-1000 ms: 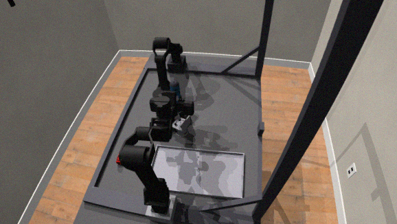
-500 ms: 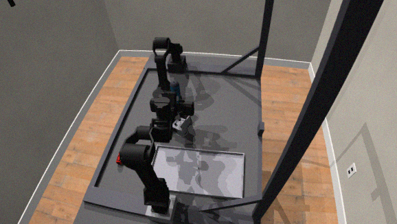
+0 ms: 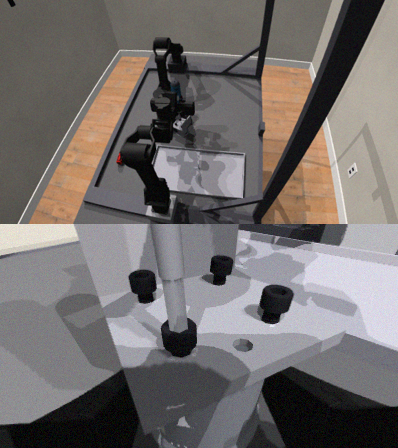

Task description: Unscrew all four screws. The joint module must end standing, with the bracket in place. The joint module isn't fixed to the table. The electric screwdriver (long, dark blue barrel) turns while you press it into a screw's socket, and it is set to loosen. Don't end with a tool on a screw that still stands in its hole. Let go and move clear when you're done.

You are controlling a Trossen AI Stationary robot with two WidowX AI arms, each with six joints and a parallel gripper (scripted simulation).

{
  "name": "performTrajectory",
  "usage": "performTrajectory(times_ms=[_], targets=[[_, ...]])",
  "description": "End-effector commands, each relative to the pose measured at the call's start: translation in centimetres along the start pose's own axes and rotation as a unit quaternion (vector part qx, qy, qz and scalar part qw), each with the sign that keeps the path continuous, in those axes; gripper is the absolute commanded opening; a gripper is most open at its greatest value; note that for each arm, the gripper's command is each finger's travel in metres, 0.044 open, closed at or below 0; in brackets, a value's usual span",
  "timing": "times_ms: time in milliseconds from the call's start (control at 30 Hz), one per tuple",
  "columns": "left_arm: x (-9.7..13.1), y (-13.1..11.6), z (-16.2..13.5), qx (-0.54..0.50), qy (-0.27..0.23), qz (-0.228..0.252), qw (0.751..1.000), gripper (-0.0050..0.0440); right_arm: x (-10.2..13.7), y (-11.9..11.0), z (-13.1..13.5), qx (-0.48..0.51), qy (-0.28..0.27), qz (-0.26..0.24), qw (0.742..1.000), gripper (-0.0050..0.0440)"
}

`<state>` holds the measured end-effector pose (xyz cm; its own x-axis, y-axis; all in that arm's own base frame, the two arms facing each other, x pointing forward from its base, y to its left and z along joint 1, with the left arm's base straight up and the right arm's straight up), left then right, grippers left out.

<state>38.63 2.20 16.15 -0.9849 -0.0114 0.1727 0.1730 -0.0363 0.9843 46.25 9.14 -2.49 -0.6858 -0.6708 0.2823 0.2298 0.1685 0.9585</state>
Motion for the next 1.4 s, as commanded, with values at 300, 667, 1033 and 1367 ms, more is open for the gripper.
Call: performTrajectory(times_ms=[300, 667, 1033, 1367], targets=[[-0.1, -0.2, 0.2, 0.001, 0.003, 0.007, 1.0, 0.0161, 0.0, 1.5, -0.3, 0.011, -0.003, -0.014, 1.0, 0.0241], [0.0, 0.0, 0.2, 0.001, 0.003, 0.006, 1.0, 0.0161, 0.0, 1.5, -0.3, 0.011, -0.003, -0.014, 1.0, 0.0241], [-0.2, -0.4, 0.2, 0.001, 0.003, 0.011, 1.0, 0.0161, 0.0, 1.5, -0.3, 0.011, -0.003, -0.014, 1.0, 0.0241], [-0.3, -0.5, 0.1, 0.002, 0.003, 0.01, 1.0, 0.0161, 0.0, 1.5, -0.3, 0.011, -0.003, -0.014, 1.0, 0.0241]])
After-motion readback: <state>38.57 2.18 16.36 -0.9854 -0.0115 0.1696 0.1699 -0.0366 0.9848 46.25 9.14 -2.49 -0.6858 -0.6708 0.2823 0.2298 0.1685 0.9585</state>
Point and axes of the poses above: on each arm, the point midway between the two fingers, 35 mm back from their tips, its own x axis back along the fingers, its own z axis across the jaws, y = z × x, the point moved 3 cm from there along x, back along the fingers, and after that the axes turned 2 degrees about -x, right-handed, at the moved point
